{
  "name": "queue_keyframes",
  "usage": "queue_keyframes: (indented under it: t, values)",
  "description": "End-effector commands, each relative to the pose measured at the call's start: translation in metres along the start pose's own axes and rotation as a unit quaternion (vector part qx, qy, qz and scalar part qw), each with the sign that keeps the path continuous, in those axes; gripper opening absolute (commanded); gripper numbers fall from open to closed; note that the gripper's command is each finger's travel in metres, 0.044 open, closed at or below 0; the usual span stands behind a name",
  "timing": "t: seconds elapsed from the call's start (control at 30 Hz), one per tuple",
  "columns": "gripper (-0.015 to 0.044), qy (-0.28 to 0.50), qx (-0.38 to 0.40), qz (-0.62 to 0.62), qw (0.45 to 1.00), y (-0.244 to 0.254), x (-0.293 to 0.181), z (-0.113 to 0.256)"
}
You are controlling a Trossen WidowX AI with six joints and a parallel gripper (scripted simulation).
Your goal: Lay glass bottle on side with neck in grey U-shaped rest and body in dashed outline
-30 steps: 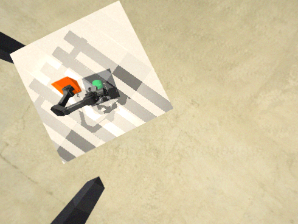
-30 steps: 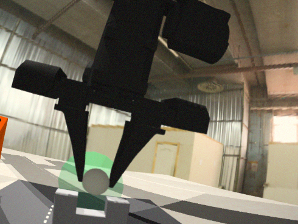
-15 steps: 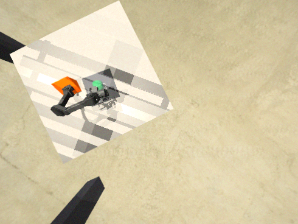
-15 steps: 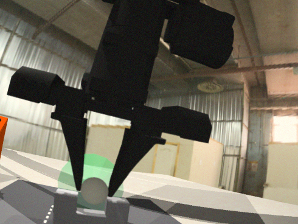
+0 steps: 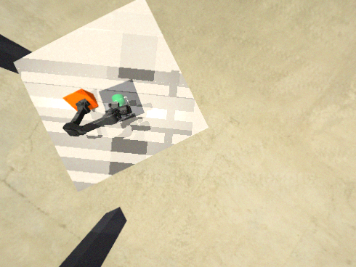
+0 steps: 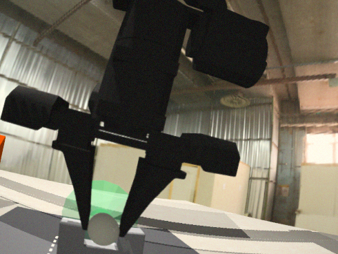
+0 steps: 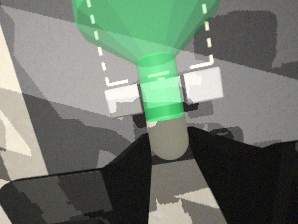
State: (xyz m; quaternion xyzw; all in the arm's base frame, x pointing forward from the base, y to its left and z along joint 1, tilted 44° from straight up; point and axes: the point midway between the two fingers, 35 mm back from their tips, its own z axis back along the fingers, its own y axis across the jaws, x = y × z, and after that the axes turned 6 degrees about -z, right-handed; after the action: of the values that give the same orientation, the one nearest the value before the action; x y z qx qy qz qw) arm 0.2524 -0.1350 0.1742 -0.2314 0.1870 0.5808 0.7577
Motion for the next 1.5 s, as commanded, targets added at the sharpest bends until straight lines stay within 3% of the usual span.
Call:
queue_keyframes:
  t: [0.0,1.47]
  values:
    - [0.0111,0.000,-0.001,0.001,1.000,-0.0015,0.0011,-0.0014]
    - [0.0111,0.012,0.003,-0.002,1.000,-0.0021,0.0013,-0.0086]
